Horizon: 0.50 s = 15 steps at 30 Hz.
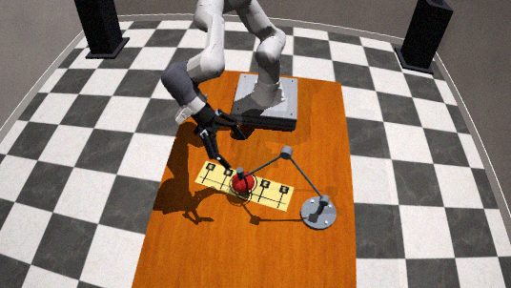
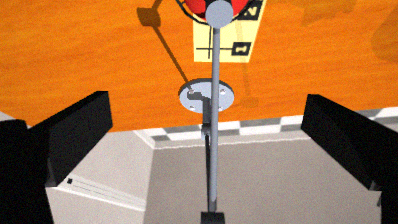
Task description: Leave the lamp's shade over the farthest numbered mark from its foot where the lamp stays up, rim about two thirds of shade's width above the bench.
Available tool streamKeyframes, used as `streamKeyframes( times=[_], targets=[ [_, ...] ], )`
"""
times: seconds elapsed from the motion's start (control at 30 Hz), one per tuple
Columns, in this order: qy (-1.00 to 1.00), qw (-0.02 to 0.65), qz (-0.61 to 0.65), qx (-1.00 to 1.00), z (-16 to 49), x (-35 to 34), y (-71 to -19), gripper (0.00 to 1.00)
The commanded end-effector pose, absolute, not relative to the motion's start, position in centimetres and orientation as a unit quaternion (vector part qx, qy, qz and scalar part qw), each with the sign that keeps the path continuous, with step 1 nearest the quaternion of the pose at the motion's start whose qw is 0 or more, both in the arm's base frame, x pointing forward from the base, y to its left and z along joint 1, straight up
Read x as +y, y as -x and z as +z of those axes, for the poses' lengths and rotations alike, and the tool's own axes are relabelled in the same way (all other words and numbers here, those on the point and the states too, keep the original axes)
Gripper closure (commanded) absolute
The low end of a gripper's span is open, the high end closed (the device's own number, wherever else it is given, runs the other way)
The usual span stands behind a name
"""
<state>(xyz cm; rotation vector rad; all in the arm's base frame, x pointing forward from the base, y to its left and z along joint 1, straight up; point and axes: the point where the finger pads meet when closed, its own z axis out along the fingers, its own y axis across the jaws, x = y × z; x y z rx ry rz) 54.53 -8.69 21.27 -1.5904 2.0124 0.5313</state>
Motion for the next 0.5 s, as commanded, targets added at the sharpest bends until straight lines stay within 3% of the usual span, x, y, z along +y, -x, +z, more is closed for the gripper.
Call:
streamKeyframes(
  times=[0.0,0.47],
  targets=[
    [0.587,0.258,0.195,0.742,21.17,-8.61,-54.56,0.00],
    [0.586,0.259,0.194,0.743,21.10,-8.64,-54.73,0.00]
  ],
)
